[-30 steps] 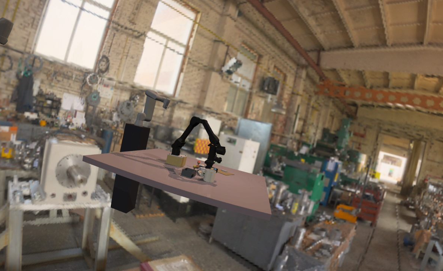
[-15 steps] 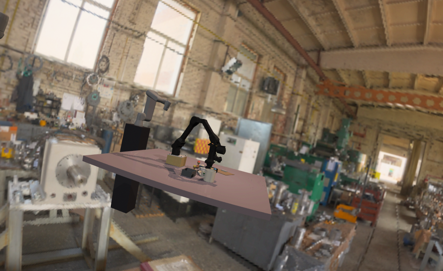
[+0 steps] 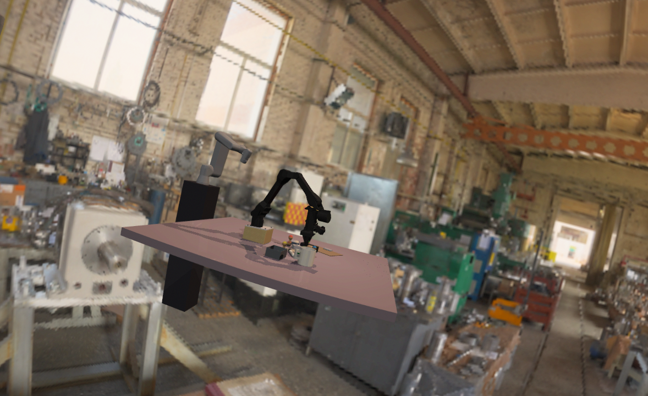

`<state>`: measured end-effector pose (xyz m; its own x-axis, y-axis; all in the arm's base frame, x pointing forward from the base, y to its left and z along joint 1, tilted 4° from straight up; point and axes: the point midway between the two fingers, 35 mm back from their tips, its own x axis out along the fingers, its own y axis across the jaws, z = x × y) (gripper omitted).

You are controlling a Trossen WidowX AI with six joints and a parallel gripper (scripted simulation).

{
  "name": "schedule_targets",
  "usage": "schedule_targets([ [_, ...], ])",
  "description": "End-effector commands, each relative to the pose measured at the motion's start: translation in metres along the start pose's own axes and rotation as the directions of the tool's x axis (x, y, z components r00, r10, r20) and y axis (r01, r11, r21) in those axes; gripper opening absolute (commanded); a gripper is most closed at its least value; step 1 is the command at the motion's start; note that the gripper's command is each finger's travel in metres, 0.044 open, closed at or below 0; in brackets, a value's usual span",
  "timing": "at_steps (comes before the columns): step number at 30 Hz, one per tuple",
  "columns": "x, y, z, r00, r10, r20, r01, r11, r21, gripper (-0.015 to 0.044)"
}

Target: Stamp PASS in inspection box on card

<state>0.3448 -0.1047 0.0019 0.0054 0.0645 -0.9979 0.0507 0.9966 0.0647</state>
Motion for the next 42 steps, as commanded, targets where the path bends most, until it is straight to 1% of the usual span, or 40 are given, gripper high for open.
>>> schedule_targets([
  [1, -0.009, 0.0, 0.003, 1.0, -0.001, 0.011, 0.001, 1.0, 0.0, 0.0],
  [16, -0.033, 0.002, 0.003, 1.0, -0.001, 0.011, 0.001, 1.0, 0.0, 0.0],
  [20, -0.034, 0.006, 0.001, 1.0, 0.0, 0.01, 0.0, 1.0, -0.014, 0.0],
  [31, -0.035, 0.057, -0.033, 1.0, 0.013, -0.008, -0.015, 0.973, -0.229, 0.0],
  [42, -0.032, 0.099, -0.077, 0.999, 0.023, -0.03, -0.033, 0.899, -0.436, 0.0],
])
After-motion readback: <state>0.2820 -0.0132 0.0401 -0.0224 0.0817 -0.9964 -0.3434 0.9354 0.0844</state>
